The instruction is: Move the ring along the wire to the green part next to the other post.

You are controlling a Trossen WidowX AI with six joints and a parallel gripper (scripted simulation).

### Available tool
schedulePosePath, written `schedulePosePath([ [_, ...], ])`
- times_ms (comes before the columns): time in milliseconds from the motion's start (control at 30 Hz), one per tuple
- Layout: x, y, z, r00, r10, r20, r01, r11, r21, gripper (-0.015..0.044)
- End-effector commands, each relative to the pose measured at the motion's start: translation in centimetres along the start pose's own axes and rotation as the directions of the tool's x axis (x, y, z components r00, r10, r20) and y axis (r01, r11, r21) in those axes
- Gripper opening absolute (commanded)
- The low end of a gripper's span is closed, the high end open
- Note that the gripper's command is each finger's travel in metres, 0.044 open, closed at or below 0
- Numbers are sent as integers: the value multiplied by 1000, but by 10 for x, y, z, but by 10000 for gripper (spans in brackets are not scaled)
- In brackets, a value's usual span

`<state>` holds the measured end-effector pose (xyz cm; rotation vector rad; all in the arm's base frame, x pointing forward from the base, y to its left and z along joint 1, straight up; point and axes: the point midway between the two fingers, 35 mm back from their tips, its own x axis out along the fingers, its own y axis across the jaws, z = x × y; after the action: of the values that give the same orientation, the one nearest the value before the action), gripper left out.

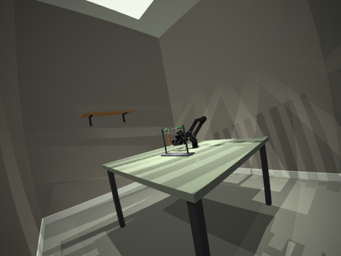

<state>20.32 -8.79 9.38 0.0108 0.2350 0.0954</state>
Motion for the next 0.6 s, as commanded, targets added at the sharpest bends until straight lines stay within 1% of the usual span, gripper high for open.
schedulePosePath([
  [0, -2, 5, -6, 1000, 10, 1, -10, 1000, 8, 160],
  [200, 10, 3, 10, 1000, 9, 9, -9, 1000, -15, 160],
  [433, 30, 6, 40, 998, 9, 62, -7, 999, -35, 160],
  [567, 31, 6, 43, 998, 10, 69, -7, 999, -35, 160],
])
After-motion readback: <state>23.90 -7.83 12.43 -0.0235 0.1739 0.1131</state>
